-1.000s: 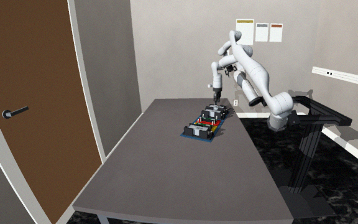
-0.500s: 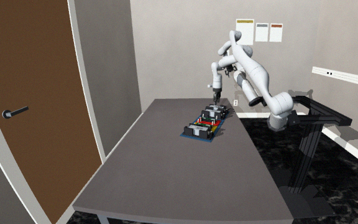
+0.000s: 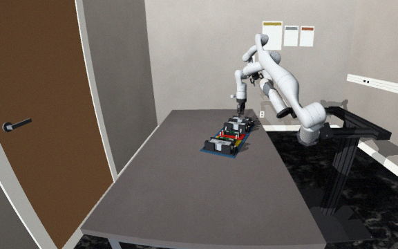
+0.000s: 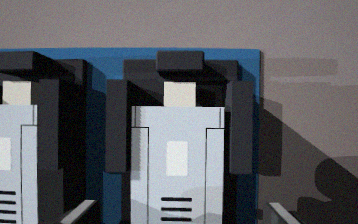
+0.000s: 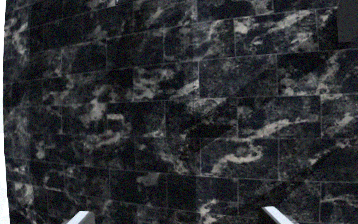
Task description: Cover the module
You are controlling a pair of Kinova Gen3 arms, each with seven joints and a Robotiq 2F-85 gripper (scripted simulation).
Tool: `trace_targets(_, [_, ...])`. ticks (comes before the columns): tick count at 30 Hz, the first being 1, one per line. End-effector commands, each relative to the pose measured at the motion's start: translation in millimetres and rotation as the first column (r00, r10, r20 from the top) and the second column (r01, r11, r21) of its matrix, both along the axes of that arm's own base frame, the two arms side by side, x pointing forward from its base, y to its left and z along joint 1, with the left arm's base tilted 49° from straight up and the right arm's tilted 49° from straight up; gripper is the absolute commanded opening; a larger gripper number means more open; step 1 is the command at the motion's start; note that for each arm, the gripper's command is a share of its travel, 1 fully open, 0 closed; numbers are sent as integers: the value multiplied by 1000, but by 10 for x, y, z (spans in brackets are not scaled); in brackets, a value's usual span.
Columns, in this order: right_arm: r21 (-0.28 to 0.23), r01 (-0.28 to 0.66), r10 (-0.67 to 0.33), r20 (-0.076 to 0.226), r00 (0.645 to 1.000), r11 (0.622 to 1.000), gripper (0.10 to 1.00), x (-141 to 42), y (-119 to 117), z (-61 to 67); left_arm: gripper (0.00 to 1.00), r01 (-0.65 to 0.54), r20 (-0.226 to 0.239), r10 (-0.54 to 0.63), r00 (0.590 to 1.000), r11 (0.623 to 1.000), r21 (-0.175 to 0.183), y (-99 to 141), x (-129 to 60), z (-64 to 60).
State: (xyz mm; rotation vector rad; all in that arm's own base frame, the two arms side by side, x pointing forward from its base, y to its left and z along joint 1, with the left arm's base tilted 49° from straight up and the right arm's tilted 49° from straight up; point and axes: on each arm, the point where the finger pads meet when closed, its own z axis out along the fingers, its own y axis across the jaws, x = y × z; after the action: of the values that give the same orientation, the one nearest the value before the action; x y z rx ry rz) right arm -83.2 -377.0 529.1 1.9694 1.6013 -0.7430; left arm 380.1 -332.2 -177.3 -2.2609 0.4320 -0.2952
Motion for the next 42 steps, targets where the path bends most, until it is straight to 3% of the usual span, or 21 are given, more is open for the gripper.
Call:
trace_targets(1, [-1,1,-1,1,1000,1000,999,-4,2,5,999,1,-1,-1,1000,1000,3,47,25,-29])
trace_targets(42, [-1,1,-1,1,1000,1000,999,-4,2,5,999,2,-1,-2,1000,1000,3,96,47,-51])
